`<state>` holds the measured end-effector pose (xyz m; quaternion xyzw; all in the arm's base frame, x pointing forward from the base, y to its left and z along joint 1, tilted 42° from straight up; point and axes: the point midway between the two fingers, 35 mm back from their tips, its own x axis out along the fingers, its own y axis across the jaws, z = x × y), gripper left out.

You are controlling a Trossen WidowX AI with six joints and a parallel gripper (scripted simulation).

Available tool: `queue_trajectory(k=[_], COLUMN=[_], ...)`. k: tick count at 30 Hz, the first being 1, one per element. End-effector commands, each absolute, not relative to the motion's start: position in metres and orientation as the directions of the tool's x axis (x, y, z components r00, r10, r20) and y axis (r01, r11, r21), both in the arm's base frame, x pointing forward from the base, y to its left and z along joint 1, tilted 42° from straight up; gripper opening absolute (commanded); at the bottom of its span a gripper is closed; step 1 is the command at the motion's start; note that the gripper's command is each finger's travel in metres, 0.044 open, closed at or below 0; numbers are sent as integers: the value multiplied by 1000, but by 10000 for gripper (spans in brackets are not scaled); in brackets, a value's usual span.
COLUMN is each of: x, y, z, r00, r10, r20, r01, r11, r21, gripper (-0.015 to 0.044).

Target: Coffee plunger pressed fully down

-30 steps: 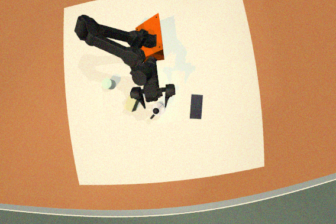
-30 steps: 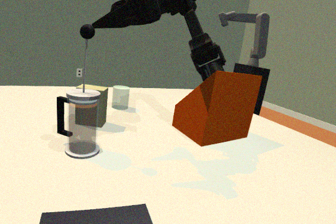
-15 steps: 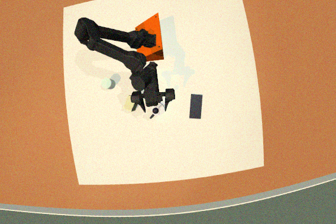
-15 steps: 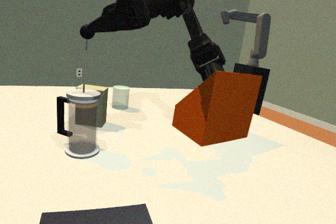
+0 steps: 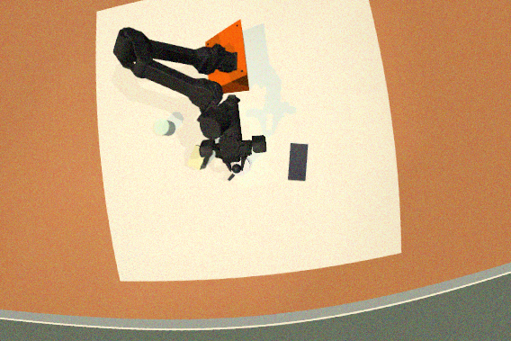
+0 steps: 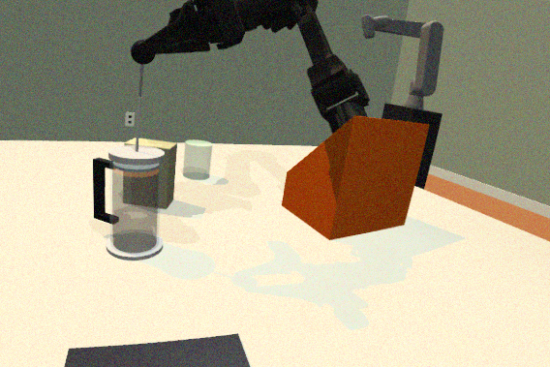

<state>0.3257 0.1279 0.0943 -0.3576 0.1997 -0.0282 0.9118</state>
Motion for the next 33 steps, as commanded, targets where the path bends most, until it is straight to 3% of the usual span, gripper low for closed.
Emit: queue_trajectory(k=[1, 33], x=[326, 339], y=[129, 107], z=[94, 62], r00=[919, 917], r10=[-191, -191], r20=[-344, -350], r01=[-95, -98], r11=[741, 743], r21=[-665, -663], gripper=[119, 119])
